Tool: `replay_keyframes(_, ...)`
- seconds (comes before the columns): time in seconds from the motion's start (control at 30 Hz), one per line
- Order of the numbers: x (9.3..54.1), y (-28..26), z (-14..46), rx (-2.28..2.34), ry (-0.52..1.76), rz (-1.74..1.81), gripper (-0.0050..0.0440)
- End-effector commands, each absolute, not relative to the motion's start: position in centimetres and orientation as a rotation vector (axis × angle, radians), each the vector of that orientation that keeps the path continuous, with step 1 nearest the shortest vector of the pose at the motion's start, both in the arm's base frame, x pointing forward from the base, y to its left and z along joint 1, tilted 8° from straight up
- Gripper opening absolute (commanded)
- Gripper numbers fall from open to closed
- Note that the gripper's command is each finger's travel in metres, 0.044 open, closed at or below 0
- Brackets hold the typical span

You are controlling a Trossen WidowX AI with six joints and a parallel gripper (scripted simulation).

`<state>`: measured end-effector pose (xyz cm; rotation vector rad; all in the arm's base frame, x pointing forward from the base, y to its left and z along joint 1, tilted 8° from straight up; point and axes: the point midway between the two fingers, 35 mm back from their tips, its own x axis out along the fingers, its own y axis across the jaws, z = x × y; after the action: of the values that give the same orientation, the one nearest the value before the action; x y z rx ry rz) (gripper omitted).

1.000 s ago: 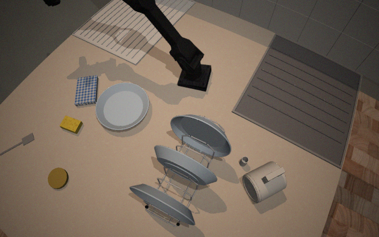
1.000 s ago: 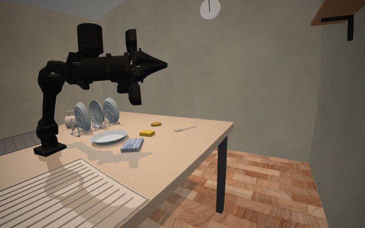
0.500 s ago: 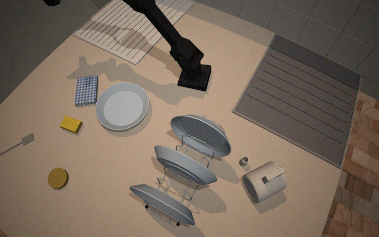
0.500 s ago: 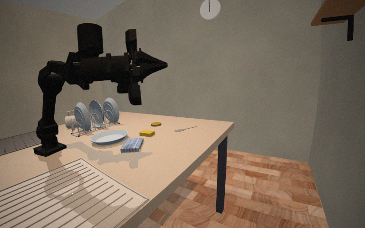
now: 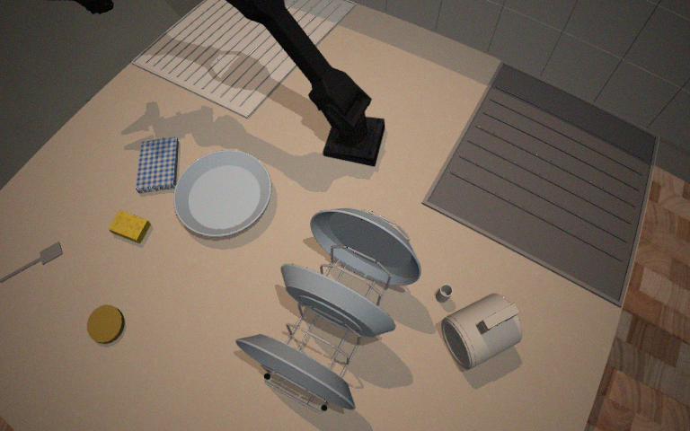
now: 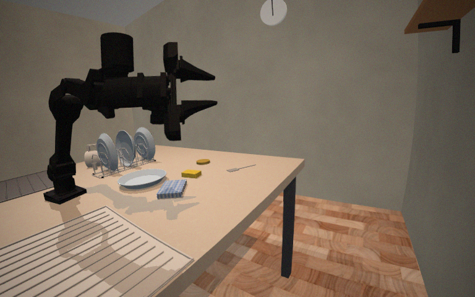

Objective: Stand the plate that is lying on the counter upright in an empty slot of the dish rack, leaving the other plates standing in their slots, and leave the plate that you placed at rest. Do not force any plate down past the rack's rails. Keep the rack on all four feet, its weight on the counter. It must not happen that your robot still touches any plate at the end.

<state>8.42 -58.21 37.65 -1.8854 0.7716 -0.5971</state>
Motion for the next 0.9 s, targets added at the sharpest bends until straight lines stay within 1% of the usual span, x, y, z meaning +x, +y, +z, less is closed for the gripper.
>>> replay_keyframes(0.0,8.4,-55.9,36.7,-1.874,0.823,-0.515,0.0331)
replay_keyframes(0.03,8.4,-55.0,36.1,-1.867,0.841,-0.480,0.0355)
replay_keyframes(0.1,8.4,-55.0,36.1,-1.867,0.841,-0.480,0.0355)
replay_keyframes(0.2,8.5,-51.9,34.0,-1.843,0.885,-0.368,0.0427)
replay_keyframes(0.23,8.5,-50.8,33.3,-1.835,0.896,-0.330,0.0440)
replay_keyframes(0.4,8.7,-44.4,29.2,-1.796,0.926,-0.135,0.0440)
replay_keyframes(0.6,9.1,-35.4,23.7,-1.751,0.903,0.097,0.0440)
replay_keyframes(0.67,9.1,-35.4,23.7,-1.751,0.903,0.097,0.0440)
replay_keyframes(0.87,9.6,-25.5,18.0,-1.710,0.819,0.308,0.0440)
